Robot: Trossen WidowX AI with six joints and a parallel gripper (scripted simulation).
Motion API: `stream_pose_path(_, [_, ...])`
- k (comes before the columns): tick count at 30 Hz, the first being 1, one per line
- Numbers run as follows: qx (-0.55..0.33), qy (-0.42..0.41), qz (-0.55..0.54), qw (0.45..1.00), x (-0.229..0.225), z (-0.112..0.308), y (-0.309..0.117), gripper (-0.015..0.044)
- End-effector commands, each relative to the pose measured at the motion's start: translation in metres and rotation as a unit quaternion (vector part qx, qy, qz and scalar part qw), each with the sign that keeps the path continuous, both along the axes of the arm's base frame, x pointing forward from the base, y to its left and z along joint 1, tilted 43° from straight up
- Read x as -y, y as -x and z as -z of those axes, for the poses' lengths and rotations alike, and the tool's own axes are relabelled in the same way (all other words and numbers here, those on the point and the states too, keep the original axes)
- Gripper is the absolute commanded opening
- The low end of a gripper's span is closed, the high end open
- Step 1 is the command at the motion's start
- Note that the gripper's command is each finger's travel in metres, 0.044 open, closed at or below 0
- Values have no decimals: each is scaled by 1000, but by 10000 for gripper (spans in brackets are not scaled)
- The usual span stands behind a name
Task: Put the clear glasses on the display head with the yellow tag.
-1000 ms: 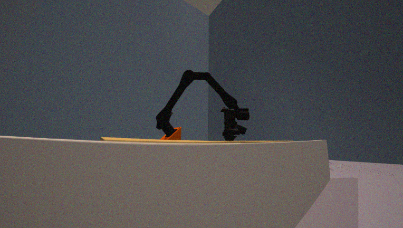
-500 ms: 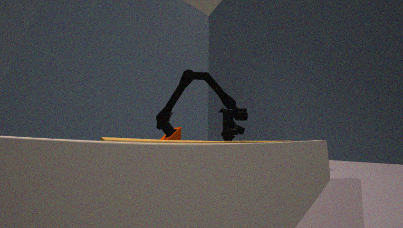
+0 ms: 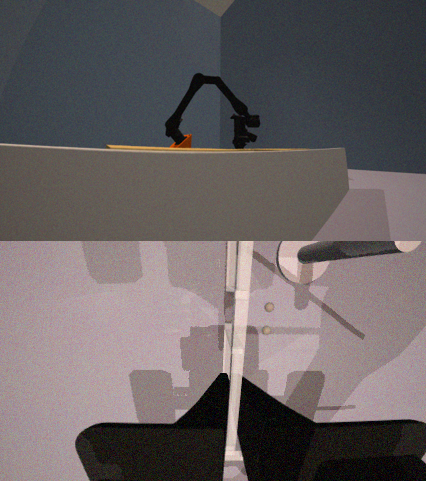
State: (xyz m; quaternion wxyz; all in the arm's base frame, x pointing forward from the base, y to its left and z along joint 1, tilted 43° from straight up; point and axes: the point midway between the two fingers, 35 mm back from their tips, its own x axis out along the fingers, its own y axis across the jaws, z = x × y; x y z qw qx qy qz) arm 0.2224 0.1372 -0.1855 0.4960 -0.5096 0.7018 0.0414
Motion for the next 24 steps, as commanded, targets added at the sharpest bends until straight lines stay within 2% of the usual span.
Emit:
stream_pose_path(1, [-3, 0, 3, 1000, 2, 0, 5, 0])
stream_pose_path(24, [-4, 0, 3, 1000, 5, -3, 17, 0])
